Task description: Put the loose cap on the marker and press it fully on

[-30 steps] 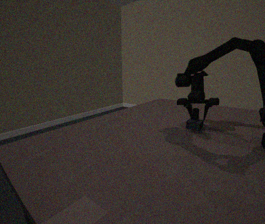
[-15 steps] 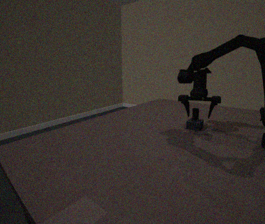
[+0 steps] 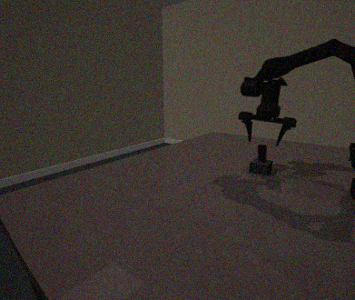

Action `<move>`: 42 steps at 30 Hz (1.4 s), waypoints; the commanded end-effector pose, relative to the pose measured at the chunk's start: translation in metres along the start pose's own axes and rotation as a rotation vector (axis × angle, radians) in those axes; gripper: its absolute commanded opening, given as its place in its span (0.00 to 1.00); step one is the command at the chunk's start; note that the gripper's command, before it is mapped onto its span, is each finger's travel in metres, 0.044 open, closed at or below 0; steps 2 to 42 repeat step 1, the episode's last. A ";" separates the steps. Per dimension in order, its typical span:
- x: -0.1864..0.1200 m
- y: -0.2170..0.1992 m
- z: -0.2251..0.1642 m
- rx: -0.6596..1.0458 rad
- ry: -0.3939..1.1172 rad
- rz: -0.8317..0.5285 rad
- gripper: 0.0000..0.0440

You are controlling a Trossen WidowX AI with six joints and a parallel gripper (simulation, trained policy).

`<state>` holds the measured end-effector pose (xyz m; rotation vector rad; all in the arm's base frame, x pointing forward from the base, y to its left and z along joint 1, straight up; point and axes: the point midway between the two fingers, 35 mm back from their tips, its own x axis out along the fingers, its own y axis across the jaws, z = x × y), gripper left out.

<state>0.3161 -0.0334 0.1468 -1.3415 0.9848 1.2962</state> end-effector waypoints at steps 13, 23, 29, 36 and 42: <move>-0.015 -0.001 0.002 -0.010 0.002 -0.036 0.98; -0.015 -0.001 0.002 -0.010 0.002 -0.036 0.98; -0.015 -0.001 0.002 -0.010 0.002 -0.036 0.98; -0.015 -0.001 0.002 -0.010 0.002 -0.036 0.98; -0.015 -0.001 0.002 -0.010 0.002 -0.036 0.98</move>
